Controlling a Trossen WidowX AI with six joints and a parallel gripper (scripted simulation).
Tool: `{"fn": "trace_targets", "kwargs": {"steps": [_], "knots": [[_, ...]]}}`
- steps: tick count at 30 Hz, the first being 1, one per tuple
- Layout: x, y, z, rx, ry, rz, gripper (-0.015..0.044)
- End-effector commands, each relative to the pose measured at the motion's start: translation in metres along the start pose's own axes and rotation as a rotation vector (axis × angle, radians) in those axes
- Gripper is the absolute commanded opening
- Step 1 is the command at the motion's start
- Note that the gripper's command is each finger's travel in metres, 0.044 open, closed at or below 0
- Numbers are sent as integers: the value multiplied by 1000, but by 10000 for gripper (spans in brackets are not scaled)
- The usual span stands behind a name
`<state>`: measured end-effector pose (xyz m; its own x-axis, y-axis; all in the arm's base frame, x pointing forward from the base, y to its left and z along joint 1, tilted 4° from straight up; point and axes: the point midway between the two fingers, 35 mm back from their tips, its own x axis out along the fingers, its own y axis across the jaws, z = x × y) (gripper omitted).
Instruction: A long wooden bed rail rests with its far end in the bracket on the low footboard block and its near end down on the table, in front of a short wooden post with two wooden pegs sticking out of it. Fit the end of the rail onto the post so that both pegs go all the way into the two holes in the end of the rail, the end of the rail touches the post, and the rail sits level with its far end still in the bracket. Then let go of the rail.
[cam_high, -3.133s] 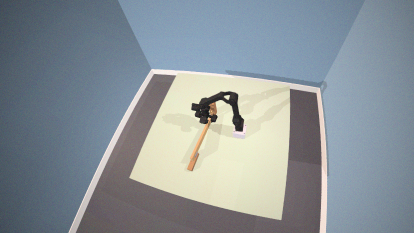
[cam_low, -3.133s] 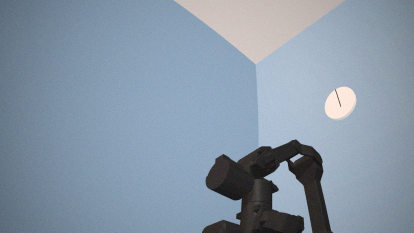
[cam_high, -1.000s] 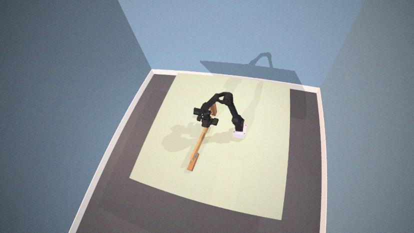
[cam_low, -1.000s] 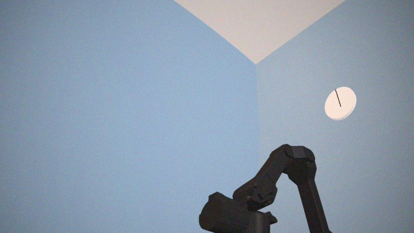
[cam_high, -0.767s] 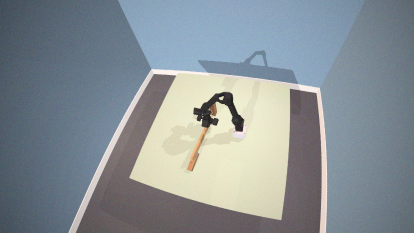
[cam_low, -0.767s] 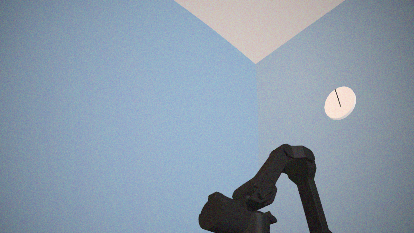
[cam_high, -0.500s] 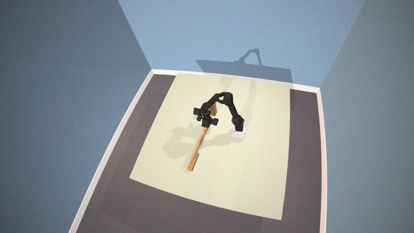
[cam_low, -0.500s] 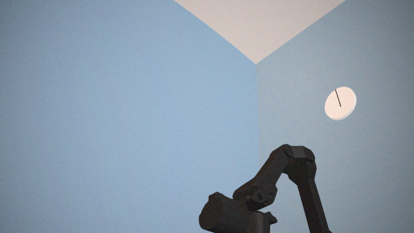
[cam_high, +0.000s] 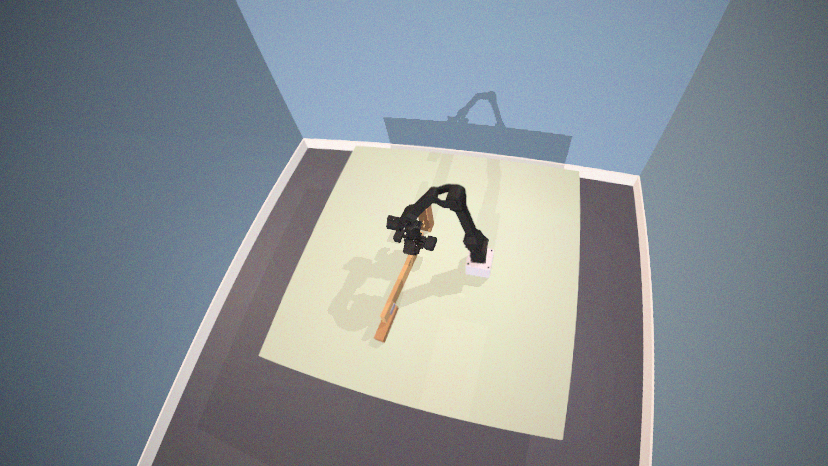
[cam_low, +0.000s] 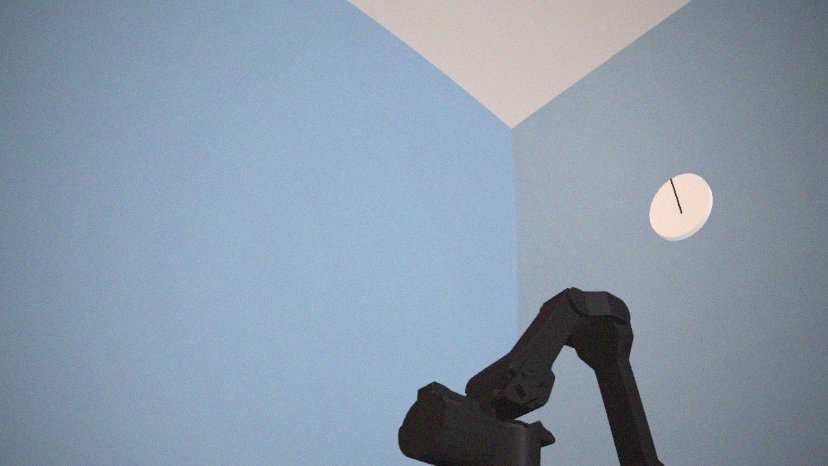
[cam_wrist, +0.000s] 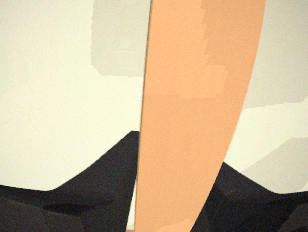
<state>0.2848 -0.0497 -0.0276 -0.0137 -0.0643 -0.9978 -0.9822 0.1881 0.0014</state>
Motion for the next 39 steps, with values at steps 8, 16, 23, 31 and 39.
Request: {"fn": "trace_targets", "kwargs": {"steps": [8, 16, 23, 31, 39], "knots": [[-7, -1, 0, -1, 0, -1, 0], [-11, -2, 0, -1, 0, -1, 0], [-15, -2, 0, -1, 0, -2, 0], [-19, -3, 0, -1, 0, -2, 0], [-23, -3, 0, -1, 0, -2, 0]]}}
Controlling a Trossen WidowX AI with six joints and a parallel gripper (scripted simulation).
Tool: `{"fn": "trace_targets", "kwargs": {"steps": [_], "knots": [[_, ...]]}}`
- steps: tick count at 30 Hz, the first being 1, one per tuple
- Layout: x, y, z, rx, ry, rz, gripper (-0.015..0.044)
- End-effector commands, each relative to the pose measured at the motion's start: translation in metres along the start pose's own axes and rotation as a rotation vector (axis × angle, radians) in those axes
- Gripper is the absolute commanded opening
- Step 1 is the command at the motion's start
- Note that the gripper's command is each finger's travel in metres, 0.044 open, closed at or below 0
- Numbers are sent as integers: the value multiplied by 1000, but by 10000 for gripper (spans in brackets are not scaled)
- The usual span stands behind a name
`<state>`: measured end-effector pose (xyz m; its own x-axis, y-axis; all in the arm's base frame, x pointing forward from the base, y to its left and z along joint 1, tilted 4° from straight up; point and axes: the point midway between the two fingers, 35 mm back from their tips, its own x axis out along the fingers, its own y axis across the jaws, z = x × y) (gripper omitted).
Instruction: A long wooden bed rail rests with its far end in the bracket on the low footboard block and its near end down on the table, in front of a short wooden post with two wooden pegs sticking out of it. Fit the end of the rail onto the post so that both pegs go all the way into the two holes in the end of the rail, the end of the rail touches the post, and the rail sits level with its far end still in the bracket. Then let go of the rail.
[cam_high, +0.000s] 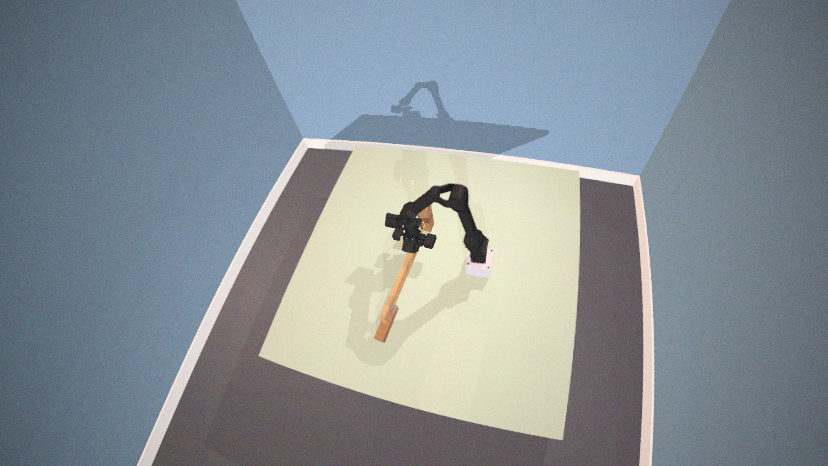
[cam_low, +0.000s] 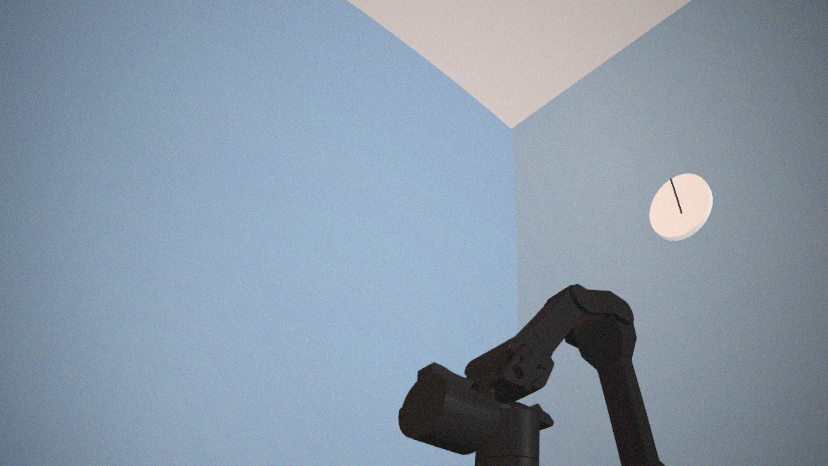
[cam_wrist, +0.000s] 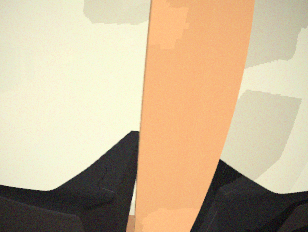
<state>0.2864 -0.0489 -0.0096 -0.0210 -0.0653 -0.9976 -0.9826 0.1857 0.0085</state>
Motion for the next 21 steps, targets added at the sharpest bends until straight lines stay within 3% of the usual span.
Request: {"fn": "trace_targets", "kwargs": {"steps": [1, 21], "knots": [[-5, -2, 0, 2, -2, -9, 0], [-15, -2, 0, 2, -2, -9, 0]]}}
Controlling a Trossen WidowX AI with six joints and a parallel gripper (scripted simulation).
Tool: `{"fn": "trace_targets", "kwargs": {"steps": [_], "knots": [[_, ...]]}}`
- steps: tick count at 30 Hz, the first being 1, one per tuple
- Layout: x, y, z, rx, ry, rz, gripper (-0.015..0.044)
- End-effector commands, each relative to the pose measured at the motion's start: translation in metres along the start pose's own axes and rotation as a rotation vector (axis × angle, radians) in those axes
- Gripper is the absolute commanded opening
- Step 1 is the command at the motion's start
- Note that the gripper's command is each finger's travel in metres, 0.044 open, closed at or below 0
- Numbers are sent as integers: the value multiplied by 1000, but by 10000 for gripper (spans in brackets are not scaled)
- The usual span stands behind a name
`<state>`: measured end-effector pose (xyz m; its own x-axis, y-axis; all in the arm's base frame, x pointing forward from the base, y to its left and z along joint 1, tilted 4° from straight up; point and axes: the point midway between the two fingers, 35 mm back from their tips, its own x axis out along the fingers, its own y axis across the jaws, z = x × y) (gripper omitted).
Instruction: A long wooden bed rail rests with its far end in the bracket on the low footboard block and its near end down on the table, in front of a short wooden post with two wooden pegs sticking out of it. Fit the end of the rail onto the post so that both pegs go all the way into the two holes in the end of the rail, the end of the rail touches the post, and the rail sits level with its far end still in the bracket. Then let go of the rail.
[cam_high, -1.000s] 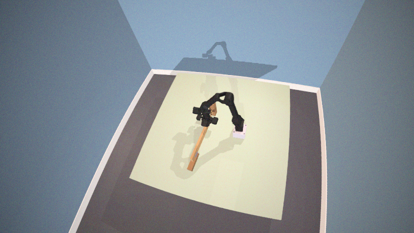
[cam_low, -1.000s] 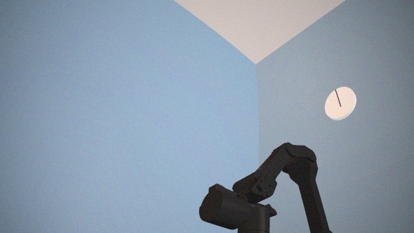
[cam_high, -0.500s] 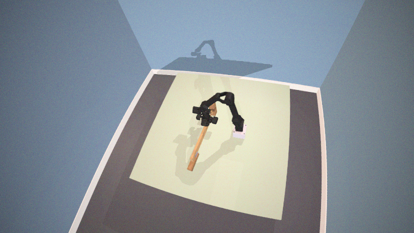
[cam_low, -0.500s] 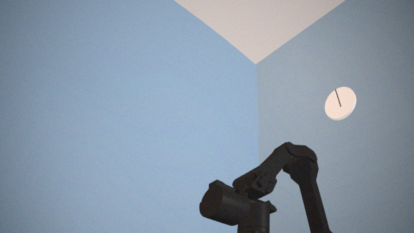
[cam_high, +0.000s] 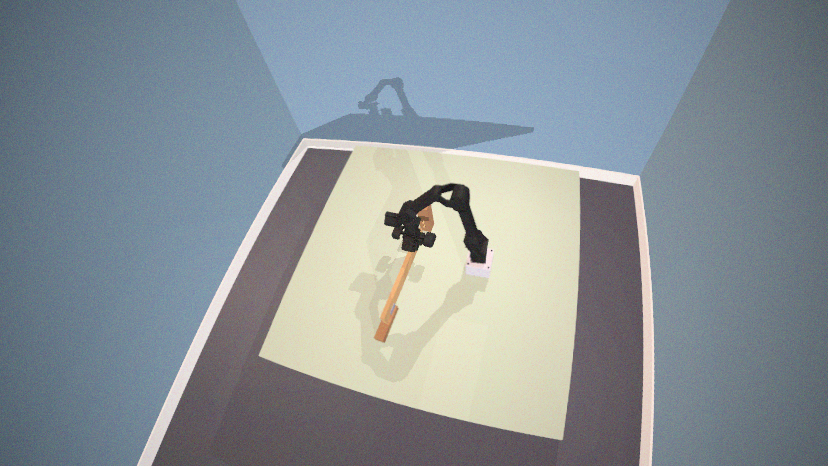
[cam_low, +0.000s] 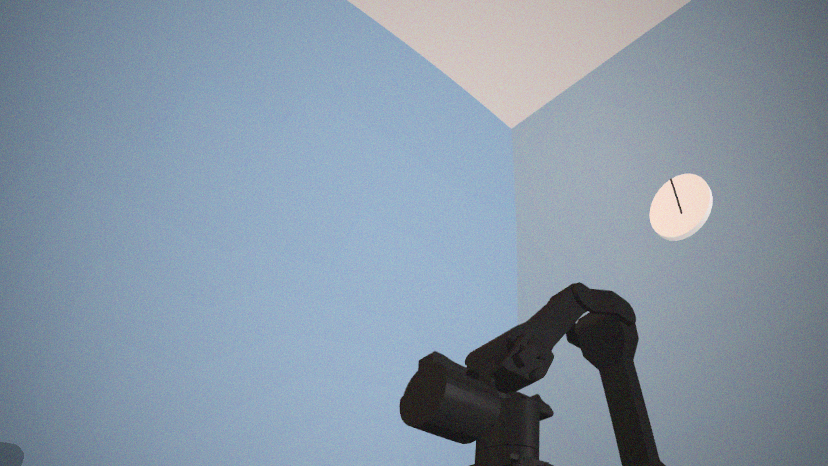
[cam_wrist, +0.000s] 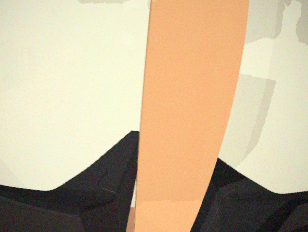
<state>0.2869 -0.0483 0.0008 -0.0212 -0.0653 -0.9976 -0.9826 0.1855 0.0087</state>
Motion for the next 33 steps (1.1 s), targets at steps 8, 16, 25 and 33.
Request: {"fn": "trace_targets", "kwargs": {"steps": [8, 16, 25, 33], "knots": [[-4, -2, 0, 2, -2, -9, 0], [0, -1, 0, 2, -2, -9, 0], [-1, -1, 0, 2, -2, -9, 0], [-4, -1, 0, 2, -2, -9, 0]]}}
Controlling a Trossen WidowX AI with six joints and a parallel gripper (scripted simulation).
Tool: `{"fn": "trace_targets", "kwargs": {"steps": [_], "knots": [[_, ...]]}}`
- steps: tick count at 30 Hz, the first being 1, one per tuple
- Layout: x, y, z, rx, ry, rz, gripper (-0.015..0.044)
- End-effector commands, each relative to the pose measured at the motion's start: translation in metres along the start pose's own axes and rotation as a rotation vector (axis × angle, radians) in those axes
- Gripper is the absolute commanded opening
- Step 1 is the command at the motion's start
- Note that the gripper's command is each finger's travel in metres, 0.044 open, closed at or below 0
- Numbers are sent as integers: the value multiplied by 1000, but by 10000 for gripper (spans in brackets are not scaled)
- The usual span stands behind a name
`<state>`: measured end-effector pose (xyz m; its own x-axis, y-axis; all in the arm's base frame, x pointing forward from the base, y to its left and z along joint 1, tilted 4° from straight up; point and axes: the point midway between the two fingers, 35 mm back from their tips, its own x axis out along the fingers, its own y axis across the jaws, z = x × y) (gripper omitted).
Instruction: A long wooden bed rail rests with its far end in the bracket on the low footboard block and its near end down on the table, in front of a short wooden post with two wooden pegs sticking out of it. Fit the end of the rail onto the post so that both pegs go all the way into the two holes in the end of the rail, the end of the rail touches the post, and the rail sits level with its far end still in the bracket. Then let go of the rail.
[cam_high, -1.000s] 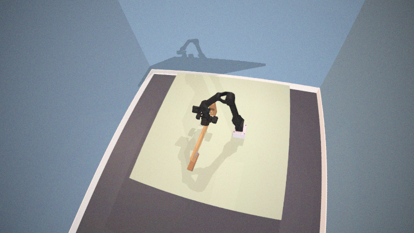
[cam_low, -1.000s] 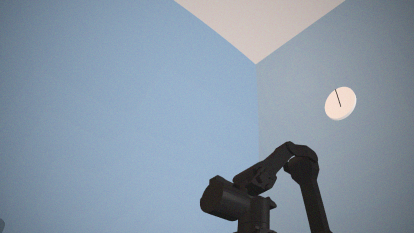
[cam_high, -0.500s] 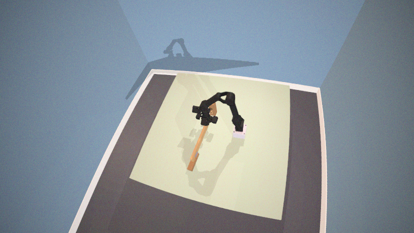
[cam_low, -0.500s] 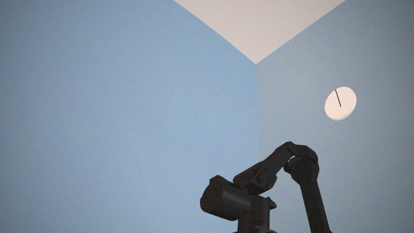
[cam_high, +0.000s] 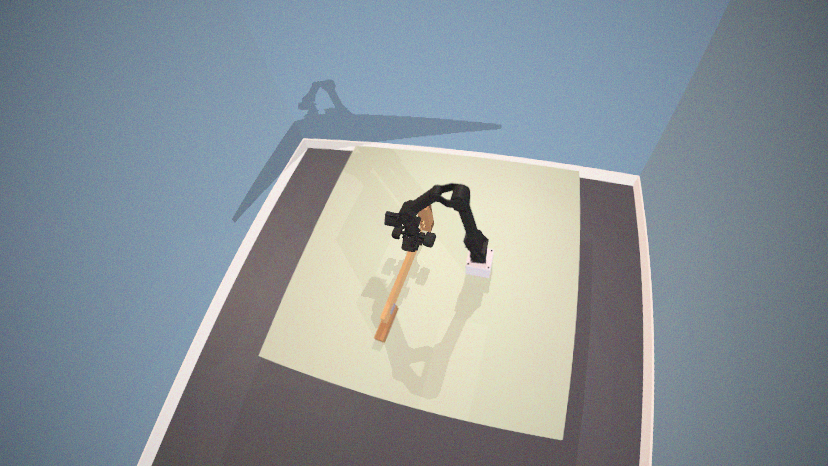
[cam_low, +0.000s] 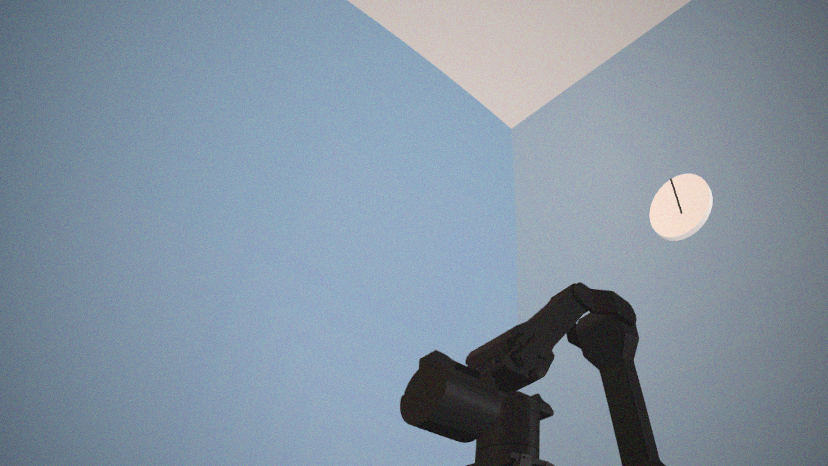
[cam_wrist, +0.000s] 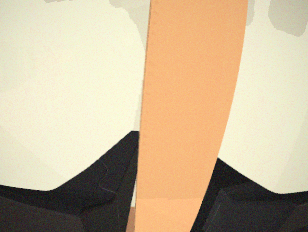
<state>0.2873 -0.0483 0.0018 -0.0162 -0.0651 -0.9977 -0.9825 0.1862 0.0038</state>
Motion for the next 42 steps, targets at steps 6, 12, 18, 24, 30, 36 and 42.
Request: {"fn": "trace_targets", "kwargs": {"steps": [6, 12, 18, 24, 30, 36, 42], "knots": [[-3, 0, 0, 1, -1, -4, 0], [-1, 0, 0, 1, -1, -4, 0], [1, 0, 0, 1, -1, -4, 0], [1, 0, -1, 1, -1, -4, 0], [0, 0, -2, 1, -1, -4, 0], [-1, 0, -4, 1, -1, -4, 0], [-1, 0, -6, 1, -1, -4, 0]]}}
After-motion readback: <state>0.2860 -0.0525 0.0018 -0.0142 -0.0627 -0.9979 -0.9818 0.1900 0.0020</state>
